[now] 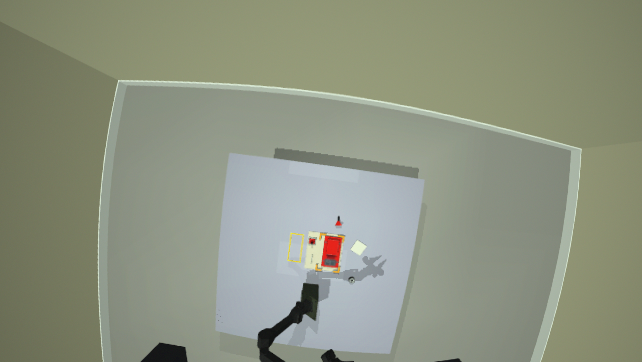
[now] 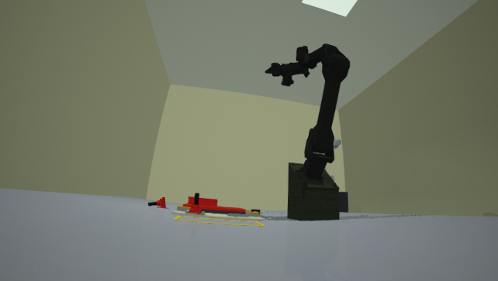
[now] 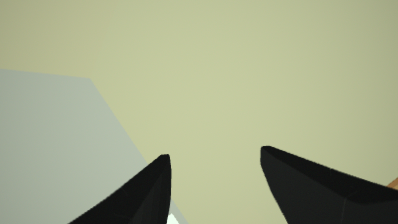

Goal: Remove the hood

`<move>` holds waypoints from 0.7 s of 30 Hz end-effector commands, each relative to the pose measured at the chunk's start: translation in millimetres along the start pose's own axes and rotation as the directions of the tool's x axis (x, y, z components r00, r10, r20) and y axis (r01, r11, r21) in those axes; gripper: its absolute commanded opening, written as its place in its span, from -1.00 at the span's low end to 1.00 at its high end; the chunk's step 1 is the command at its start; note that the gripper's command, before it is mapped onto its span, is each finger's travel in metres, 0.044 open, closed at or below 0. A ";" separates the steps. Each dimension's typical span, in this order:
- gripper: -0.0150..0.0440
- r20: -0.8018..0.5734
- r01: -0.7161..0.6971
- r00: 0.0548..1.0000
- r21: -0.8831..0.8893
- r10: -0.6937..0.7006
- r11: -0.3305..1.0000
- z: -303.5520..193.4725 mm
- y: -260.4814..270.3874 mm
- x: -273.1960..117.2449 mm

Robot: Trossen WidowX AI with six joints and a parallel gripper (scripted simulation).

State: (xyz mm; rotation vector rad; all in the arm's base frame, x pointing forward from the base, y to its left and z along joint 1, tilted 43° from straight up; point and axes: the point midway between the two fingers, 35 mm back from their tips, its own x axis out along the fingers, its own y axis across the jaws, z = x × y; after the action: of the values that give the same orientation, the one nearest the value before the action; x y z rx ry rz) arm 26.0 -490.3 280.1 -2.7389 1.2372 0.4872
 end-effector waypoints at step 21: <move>1.00 0.361 0.545 0.803 -0.767 -0.474 0.339 116.4 -193.1 129.0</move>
State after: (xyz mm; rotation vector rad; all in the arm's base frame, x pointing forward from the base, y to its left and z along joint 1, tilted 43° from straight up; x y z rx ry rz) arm 197.5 -446.0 143.1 -3.4697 0.1600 1.3118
